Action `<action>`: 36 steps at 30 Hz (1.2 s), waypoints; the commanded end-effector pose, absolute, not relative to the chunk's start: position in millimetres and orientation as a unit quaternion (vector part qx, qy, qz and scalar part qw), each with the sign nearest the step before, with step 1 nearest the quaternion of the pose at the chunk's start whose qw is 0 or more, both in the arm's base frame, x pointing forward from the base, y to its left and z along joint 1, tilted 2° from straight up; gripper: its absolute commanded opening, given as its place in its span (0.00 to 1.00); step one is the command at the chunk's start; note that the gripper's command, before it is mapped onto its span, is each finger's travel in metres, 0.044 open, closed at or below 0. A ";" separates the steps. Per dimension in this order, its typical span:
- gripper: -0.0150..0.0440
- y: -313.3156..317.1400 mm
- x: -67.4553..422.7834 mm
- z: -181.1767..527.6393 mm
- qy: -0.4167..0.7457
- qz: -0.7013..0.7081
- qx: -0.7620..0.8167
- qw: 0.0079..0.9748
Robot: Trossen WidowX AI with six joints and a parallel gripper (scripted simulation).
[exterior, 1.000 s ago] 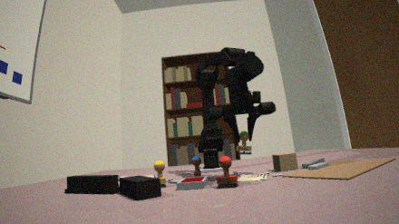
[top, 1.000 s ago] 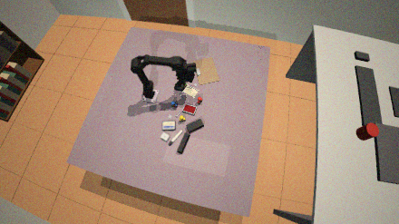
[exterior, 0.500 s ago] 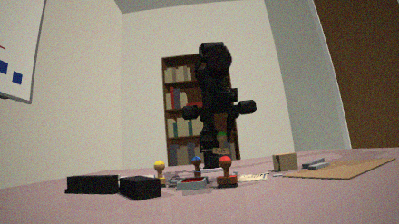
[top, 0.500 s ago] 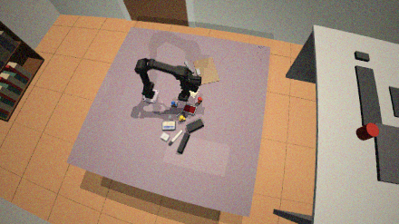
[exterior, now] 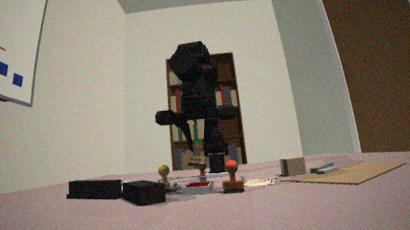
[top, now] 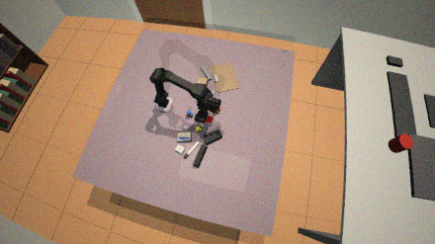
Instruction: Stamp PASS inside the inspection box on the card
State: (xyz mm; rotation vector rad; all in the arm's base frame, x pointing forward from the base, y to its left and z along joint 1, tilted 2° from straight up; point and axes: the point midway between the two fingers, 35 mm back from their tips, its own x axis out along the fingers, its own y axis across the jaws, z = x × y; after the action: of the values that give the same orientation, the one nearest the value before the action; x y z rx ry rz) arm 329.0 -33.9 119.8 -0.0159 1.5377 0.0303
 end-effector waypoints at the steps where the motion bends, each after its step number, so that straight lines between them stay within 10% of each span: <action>1: 0.25 -36.9 330.7 118.9 0.696 0.017 -0.011 0.717; 36: 0.25 -40.6 331.9 95.4 0.698 0.045 0.019 0.715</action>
State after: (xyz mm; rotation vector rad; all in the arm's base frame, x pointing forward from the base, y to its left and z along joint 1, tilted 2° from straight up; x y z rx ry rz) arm 332.6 -40.7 99.1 0.0362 1.5414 0.0876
